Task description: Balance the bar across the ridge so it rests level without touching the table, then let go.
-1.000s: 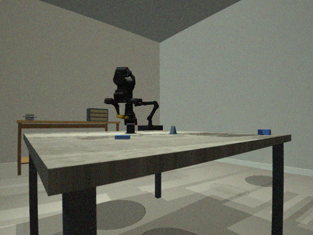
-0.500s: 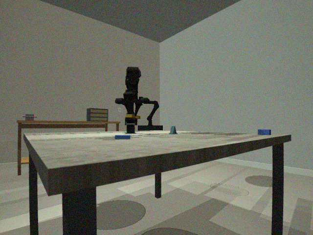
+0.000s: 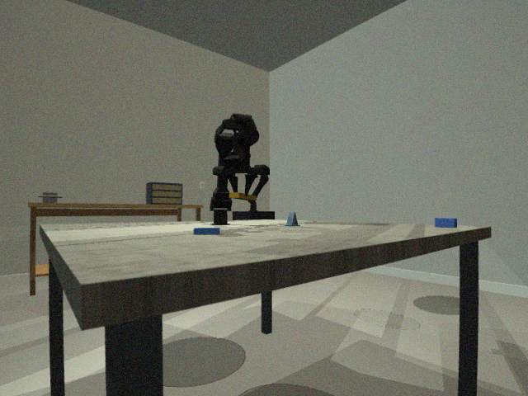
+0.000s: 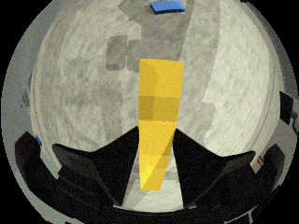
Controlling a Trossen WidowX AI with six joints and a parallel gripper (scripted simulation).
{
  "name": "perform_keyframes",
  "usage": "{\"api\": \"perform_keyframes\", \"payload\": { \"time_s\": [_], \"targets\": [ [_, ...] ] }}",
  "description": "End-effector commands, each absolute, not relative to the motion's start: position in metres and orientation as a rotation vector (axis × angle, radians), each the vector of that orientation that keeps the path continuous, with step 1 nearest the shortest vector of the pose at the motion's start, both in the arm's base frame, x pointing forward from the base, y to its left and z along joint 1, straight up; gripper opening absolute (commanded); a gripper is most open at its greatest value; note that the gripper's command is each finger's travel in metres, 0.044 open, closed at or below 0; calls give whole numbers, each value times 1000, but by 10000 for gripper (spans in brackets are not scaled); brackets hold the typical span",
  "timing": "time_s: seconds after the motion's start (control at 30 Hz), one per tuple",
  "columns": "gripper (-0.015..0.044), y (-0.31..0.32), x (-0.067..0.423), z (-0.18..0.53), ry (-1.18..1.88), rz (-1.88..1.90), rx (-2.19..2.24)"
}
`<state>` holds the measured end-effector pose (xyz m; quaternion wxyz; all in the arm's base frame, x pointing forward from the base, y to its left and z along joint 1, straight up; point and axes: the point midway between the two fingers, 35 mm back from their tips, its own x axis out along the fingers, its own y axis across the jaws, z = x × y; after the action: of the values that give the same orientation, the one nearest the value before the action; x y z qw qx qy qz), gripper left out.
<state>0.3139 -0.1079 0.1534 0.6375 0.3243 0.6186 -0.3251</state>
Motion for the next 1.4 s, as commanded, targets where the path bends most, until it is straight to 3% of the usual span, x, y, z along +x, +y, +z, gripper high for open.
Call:
{"api": "perform_keyframes", "payload": {
  "time_s": [0.0, 1.37],
  "targets": [
    [0, -91, 319, 155, 1402, -768, 777],
    [0, 70, 317, 156, 1292, -1020, 1053]
  ]
}}
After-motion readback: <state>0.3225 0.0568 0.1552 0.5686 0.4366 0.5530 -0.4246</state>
